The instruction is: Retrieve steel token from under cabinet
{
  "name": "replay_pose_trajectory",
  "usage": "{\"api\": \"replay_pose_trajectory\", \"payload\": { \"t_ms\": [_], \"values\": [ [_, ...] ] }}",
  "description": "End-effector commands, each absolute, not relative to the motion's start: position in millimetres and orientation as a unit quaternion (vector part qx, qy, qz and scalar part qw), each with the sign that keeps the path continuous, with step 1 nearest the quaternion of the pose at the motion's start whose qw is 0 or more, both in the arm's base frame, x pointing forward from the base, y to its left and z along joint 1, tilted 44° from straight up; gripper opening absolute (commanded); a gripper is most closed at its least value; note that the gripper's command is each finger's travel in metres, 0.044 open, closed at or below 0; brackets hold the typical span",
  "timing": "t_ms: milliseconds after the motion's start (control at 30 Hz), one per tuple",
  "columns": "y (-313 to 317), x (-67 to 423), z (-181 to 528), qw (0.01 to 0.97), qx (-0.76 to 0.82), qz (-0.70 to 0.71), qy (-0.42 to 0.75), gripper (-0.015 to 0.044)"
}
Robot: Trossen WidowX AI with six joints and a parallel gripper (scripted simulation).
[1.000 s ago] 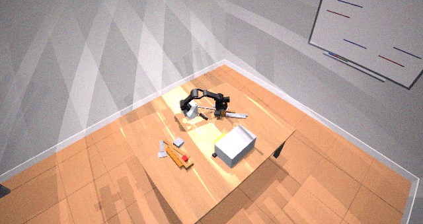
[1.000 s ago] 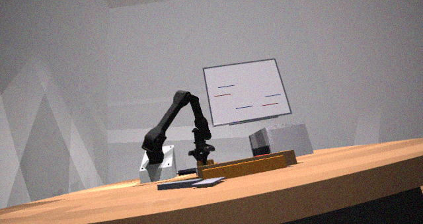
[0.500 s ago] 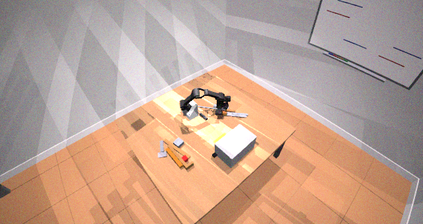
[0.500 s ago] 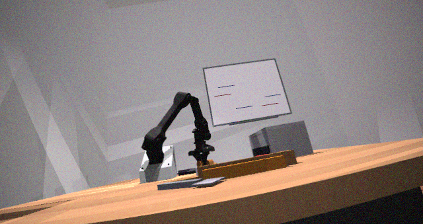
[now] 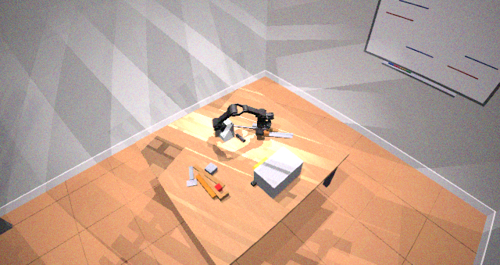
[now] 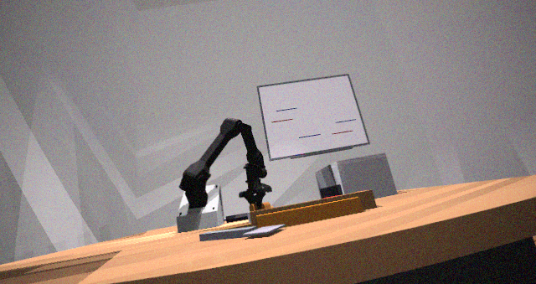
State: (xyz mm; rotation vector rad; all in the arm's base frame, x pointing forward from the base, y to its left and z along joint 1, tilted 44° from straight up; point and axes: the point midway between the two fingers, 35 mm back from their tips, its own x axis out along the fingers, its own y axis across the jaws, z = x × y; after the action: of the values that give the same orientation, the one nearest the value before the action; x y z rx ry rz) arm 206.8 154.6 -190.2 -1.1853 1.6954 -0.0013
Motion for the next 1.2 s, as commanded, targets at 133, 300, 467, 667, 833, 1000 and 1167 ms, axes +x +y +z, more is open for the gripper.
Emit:
{"api": "replay_pose_trajectory", "payload": {
  "t_ms": [133, 300, 467, 667, 833, 1000, 1167],
  "values": [
    [168, 209, -196, 0.519, -0.490, 0.006, 0.701, 0.0000],
    [171, 209, -198, 0.519, -0.490, 0.007, 0.701, 0.0000],
    [174, 209, -201, 0.519, -0.490, 0.007, 0.701, 0.0000],
    [177, 209, -204, 0.519, -0.489, 0.007, 0.701, 0.0000],
    [180, 209, -206, 0.519, -0.489, 0.007, 0.701, 0.0000],
    [183, 210, -209, 0.519, -0.489, 0.007, 0.701, 0.0000],
    [186, 210, -211, 0.519, -0.489, 0.007, 0.701, 0.0000]
  ]
}}
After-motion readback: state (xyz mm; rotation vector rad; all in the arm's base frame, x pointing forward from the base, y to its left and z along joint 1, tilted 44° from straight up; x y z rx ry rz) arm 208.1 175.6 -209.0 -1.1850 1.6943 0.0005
